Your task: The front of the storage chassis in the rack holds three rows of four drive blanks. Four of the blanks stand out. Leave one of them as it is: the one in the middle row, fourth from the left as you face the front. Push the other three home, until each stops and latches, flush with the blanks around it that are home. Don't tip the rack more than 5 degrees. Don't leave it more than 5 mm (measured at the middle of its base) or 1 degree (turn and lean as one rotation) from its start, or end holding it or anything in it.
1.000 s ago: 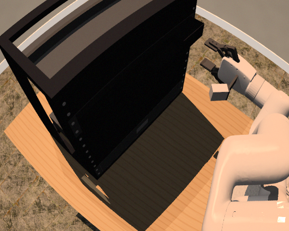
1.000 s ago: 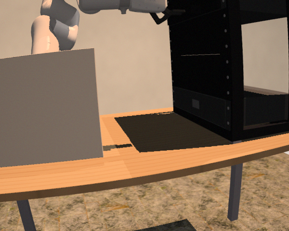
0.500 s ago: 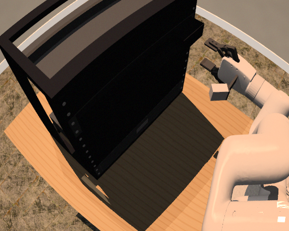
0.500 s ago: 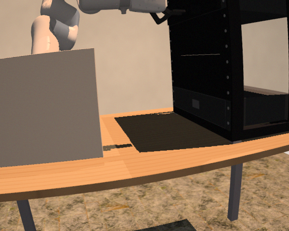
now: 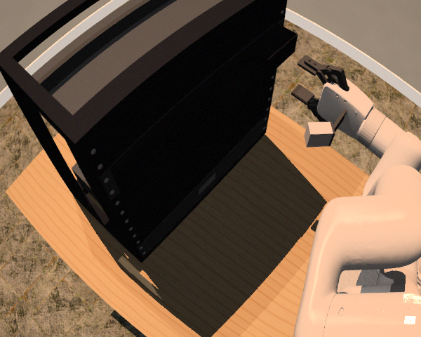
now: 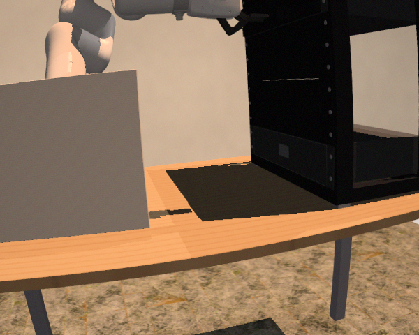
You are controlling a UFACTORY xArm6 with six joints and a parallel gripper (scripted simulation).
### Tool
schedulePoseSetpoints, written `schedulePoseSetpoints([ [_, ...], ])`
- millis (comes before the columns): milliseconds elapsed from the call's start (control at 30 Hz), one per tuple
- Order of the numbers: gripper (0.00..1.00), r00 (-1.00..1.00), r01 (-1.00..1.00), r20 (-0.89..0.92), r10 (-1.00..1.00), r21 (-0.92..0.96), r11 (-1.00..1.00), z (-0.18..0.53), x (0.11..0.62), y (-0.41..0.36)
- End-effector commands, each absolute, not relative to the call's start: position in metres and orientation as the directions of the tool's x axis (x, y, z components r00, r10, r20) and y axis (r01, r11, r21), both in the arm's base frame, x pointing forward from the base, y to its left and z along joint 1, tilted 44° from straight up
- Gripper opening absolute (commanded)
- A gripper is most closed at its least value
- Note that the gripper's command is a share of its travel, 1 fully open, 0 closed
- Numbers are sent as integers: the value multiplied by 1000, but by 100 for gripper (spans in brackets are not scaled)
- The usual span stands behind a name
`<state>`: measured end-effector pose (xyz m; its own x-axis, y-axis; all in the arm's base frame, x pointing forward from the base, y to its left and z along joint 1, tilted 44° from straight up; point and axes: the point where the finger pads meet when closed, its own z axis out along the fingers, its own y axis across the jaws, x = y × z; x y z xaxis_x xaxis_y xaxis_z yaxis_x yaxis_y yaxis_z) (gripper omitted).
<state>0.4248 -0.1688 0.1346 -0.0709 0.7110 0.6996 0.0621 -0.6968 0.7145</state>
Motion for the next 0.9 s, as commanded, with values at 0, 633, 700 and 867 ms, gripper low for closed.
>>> schedulePoseSetpoints([
  [0, 100, -72, 60, 698, 713, 716, -695, 136, 425, -170],
  [633, 0, -72, 60, 698, 713, 716, -695, 136, 425, -170],
  [700, 0, -72, 60, 698, 713, 716, -695, 136, 425, -170],
  [867, 0, -72, 60, 698, 713, 716, -695, 136, 425, -170],
])
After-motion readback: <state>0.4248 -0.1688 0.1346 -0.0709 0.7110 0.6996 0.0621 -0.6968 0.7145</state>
